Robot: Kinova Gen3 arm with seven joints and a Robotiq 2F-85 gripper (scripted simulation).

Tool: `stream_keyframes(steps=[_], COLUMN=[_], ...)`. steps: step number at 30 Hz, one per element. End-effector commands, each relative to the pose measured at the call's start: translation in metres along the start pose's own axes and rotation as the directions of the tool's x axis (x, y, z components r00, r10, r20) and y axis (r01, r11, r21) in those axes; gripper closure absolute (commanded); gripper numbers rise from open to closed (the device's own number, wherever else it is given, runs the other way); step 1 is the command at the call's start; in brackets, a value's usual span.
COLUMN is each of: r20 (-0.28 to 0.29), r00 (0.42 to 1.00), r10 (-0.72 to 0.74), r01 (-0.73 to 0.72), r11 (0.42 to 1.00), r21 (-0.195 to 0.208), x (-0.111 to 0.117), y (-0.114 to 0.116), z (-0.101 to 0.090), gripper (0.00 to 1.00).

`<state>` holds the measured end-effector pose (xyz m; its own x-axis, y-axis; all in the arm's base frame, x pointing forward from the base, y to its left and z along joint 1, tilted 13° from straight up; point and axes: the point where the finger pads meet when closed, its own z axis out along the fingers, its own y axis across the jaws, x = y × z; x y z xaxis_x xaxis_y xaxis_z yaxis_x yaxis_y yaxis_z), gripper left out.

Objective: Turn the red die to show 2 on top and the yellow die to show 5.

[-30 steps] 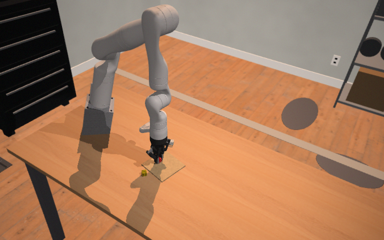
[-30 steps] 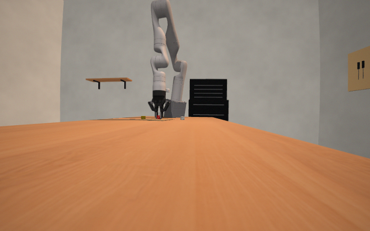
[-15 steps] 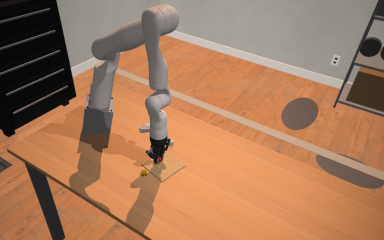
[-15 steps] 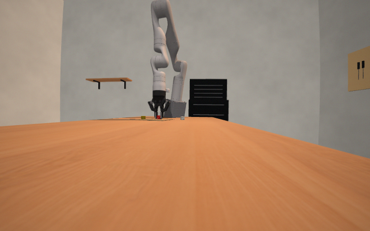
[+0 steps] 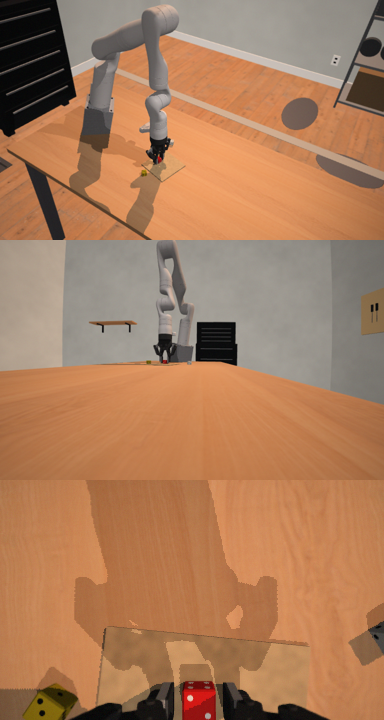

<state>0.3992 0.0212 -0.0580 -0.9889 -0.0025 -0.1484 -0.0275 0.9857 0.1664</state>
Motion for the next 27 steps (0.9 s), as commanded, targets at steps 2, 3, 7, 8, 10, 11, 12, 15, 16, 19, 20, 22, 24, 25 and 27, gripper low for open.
stream_keyframes(steps=[2, 3, 7, 8, 10, 11, 12, 15, 16, 19, 20, 22, 24, 25, 27], r20=[0.001, 0.001, 0.001, 0.001, 0.001, 0.001, 0.001, 0.001, 0.001, 0.001, 0.001, 0.001, 0.001, 0.001, 0.001], r00=[1.000, 1.000, 1.000, 1.000, 1.000, 1.000, 1.000, 1.000, 1.000, 1.000, 1.000, 1.000, 1.000, 1.000, 1.000], r10=[0.000, 0.000, 0.000, 0.000, 0.000, 0.000, 0.000, 0.000, 0.000, 0.000, 0.000, 0.000, 0.000, 0.000, 0.000], r01=[0.000, 0.000, 0.000, 0.000, 0.000, 0.000, 0.000, 0.000, 0.000, 0.000, 0.000, 0.000, 0.000, 0.000, 0.000], r11=[1.000, 1.000, 1.000, 1.000, 1.000, 1.000, 1.000, 1.000, 1.000, 1.000, 1.000, 1.000, 1.000, 1.000, 1.000], r21=[0.000, 0.000, 0.000, 0.000, 0.000, 0.000, 0.000, 0.000, 0.000, 0.000, 0.000, 0.000, 0.000, 0.000, 0.000], x=[-0.001, -0.001, -0.001, 0.000, 0.000, 0.000, 0.000, 0.000, 0.000, 0.000, 0.000, 0.000, 0.000, 0.000, 0.000], y=[0.000, 0.000, 0.000, 0.000, 0.000, 0.000, 0.000, 0.000, 0.000, 0.000, 0.000, 0.000, 0.000, 0.000, 0.000], z=[-0.001, -0.002, -0.013, -0.017, -0.017, -0.021, -0.026, -0.043, -0.049, -0.064, -0.069, -0.077, -0.083, -0.086, -0.086], gripper=[0.65, 0.65, 0.65, 0.65, 0.65, 0.65, 0.65, 0.65, 0.65, 0.65, 0.65, 0.65, 0.65, 0.65, 0.65])
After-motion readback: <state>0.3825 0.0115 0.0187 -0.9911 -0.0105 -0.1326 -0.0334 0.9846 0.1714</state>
